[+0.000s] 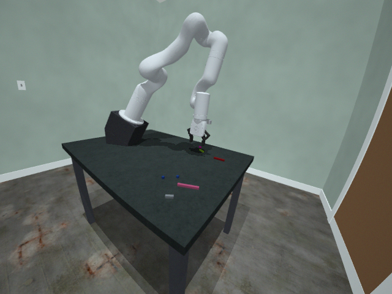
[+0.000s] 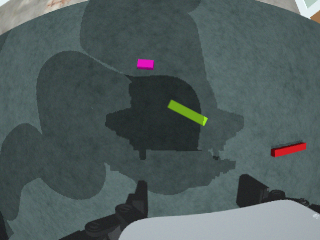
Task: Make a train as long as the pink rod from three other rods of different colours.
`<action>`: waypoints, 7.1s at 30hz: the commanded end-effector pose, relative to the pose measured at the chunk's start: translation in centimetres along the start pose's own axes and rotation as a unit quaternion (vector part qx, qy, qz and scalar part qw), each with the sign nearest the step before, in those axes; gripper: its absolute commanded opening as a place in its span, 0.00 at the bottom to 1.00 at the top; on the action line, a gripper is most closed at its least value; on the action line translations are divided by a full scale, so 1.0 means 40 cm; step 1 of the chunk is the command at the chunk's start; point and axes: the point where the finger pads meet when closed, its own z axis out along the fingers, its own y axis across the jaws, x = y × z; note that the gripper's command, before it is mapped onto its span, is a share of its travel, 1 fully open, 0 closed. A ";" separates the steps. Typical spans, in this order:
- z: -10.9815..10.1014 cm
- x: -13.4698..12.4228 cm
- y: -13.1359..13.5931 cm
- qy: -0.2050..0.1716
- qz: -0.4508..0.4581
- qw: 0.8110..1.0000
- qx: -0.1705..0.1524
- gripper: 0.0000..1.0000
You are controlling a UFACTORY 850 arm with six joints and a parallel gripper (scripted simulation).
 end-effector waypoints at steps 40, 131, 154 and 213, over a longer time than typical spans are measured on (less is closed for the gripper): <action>0.000 0.009 -0.003 -0.009 0.002 1.000 -0.026 1.00; 0.001 0.012 0.087 0.012 0.685 0.728 -0.027 1.00; 0.001 0.012 0.091 0.012 0.708 0.705 -0.027 1.00; 0.001 0.012 0.091 0.012 0.708 0.705 -0.027 1.00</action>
